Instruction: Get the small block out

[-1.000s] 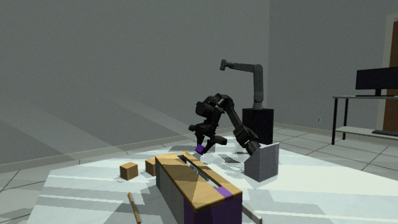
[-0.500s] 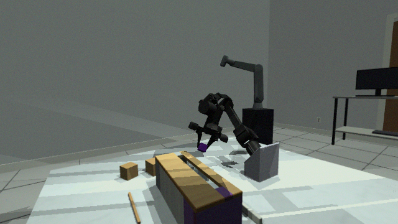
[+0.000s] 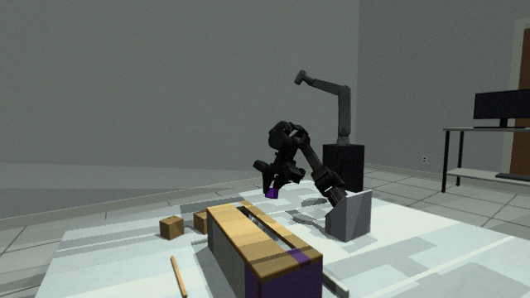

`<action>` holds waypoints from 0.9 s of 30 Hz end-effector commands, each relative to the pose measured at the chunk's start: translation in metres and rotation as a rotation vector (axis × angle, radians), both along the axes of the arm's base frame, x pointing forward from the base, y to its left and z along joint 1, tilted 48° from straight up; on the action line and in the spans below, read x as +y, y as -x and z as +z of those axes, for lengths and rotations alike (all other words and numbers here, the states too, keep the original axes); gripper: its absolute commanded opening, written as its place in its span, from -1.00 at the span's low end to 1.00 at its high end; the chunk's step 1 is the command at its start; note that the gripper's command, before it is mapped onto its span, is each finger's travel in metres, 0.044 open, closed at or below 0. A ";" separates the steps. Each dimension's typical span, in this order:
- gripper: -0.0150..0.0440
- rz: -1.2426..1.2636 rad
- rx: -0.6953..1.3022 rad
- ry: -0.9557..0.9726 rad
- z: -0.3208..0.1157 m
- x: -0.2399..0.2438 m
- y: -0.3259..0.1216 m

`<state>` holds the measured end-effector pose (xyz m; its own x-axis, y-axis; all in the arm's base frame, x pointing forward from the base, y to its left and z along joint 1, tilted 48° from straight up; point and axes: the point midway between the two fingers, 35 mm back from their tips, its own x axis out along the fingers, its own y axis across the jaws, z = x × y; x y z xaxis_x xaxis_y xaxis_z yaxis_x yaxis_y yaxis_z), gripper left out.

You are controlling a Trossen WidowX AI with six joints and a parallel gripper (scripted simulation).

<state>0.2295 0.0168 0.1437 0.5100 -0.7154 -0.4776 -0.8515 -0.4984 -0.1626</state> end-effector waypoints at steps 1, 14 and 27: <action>-0.49 0.088 0.117 0.104 0.003 0.003 0.000; -0.49 0.347 0.482 0.416 0.011 0.010 0.003; -0.49 0.470 0.665 0.575 0.015 0.014 0.005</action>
<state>0.2240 0.0296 0.1588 0.5525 -0.7199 -0.4201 -0.3967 -0.6704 0.6271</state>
